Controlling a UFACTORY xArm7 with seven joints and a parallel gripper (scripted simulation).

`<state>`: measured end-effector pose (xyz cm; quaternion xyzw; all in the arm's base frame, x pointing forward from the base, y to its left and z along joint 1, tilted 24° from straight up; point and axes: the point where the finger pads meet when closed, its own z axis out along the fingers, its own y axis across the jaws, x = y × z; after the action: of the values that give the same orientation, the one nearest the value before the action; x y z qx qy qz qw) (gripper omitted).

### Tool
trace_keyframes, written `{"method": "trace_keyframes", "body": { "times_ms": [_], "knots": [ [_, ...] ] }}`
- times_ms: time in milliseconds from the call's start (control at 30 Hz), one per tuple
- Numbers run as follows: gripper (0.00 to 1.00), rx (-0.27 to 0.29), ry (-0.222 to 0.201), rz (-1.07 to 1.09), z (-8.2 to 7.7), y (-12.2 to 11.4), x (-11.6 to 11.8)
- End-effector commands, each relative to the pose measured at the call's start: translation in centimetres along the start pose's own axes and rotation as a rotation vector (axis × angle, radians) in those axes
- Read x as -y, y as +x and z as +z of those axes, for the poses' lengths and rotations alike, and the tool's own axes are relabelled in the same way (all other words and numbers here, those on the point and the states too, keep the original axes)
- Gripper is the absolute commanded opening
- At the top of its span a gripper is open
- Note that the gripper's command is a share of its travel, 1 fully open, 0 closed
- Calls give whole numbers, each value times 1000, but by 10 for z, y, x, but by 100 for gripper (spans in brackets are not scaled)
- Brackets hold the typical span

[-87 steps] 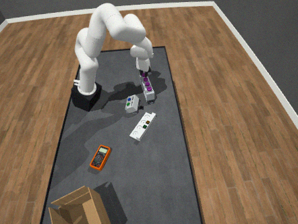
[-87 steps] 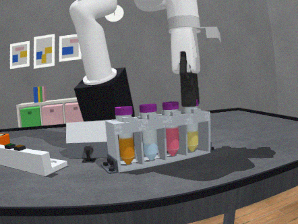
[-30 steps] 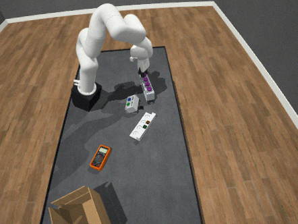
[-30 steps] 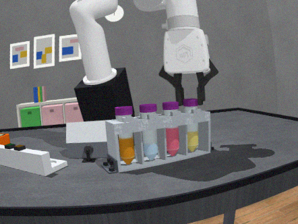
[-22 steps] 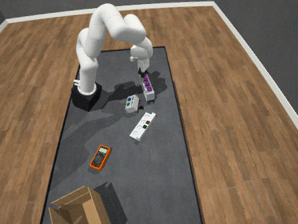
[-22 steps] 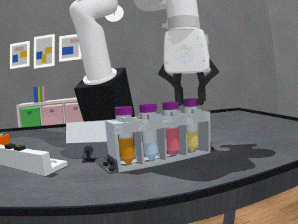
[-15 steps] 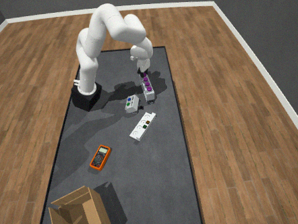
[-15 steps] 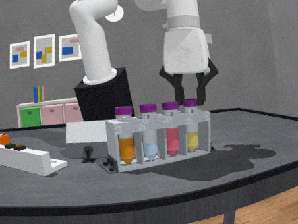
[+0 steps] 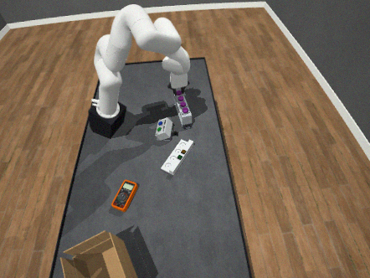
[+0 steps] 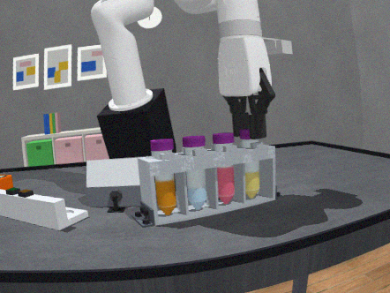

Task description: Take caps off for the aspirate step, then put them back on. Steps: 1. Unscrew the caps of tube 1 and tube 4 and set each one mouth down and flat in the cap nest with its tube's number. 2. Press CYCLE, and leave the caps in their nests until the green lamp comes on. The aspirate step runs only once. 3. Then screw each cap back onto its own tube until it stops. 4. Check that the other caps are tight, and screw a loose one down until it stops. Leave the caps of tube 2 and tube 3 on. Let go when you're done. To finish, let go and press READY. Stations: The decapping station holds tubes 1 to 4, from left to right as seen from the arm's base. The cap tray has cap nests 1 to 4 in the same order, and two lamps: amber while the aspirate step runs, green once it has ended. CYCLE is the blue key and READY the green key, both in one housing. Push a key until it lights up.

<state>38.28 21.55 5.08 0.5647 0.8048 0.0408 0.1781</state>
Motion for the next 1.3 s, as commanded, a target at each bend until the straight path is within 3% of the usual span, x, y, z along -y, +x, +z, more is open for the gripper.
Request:
{"method": "trace_keyframes", "body": {
  "times_ms": [0, 233, 467, 833, 867, 1267],
  "knots": [
    [46, 21, -45, 275, -2, 1, -2],
    [46, 16, -47, 482, -2, 1, -2],
    [46, 9, -53, 820, -2, 1, -2],
    [46, 9, -53, 820, -2, 1, -2],
    [0, 9, -53, 820, -2, 1, -2],
    [0, 9, -53, 820, -2, 1, -2]
  ]
}}
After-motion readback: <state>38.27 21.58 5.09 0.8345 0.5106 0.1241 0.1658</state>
